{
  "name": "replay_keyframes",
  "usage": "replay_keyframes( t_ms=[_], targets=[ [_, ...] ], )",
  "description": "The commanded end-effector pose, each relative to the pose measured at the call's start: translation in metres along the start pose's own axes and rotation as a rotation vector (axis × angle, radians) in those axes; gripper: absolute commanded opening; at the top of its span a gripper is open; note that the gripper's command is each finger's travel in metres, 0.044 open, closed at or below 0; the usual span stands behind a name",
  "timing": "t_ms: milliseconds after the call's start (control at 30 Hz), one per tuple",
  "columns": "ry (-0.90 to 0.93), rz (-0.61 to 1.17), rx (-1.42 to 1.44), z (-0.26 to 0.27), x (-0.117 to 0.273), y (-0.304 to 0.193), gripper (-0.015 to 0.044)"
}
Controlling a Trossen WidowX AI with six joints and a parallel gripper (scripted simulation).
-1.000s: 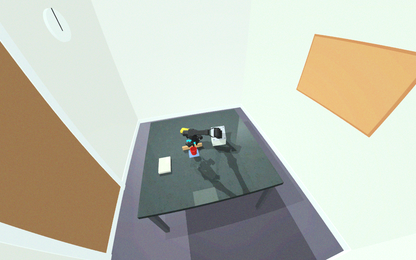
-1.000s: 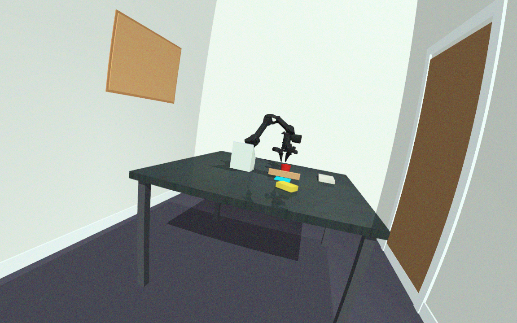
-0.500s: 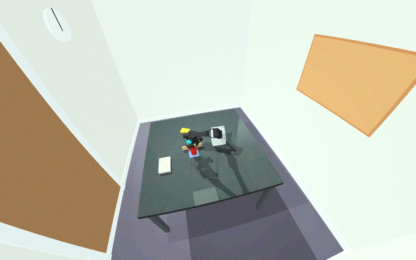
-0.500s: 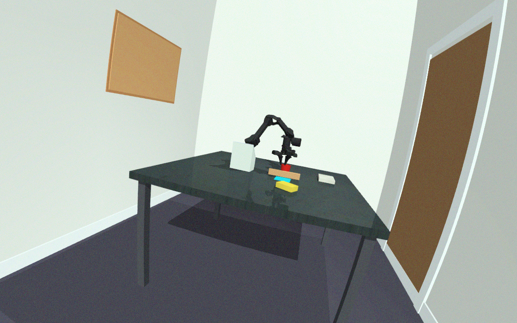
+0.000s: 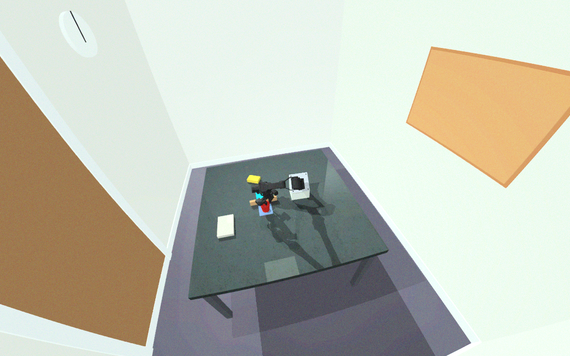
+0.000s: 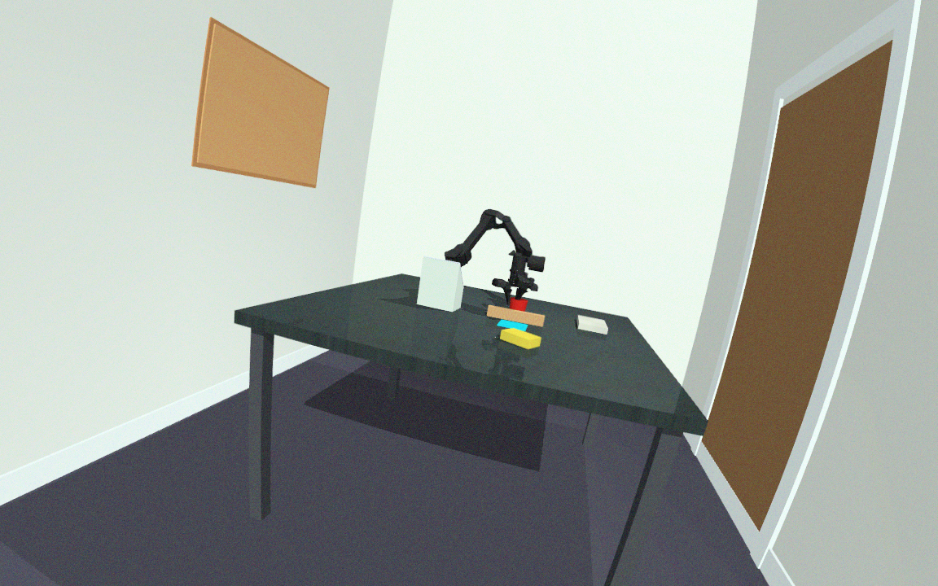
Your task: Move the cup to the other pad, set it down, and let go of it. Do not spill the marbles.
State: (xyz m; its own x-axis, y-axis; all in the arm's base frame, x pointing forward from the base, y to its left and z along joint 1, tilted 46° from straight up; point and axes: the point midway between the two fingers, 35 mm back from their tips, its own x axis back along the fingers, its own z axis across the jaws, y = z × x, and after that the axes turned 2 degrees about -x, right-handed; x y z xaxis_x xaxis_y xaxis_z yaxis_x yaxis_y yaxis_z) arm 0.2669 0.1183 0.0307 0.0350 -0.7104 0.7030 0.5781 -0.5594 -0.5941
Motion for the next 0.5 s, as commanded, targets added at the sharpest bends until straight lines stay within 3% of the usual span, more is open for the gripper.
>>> replay_keyframes(
  t_ms=[0, 233, 367, 467],
  targets=[
    [-0.003, 0.008, -0.009, -0.0026, -0.0072, -0.0020, 0.0148],
    [-0.002, 0.009, -0.009, -0.0030, -0.0111, -0.0026, 0.0148],
    [-0.001, 0.003, 0.000, -0.0013, -0.0093, -0.0016, 0.0043],
    [-0.001, 0.003, 0.000, -0.0013, -0.0093, -0.0016, 0.0023]
  ],
)
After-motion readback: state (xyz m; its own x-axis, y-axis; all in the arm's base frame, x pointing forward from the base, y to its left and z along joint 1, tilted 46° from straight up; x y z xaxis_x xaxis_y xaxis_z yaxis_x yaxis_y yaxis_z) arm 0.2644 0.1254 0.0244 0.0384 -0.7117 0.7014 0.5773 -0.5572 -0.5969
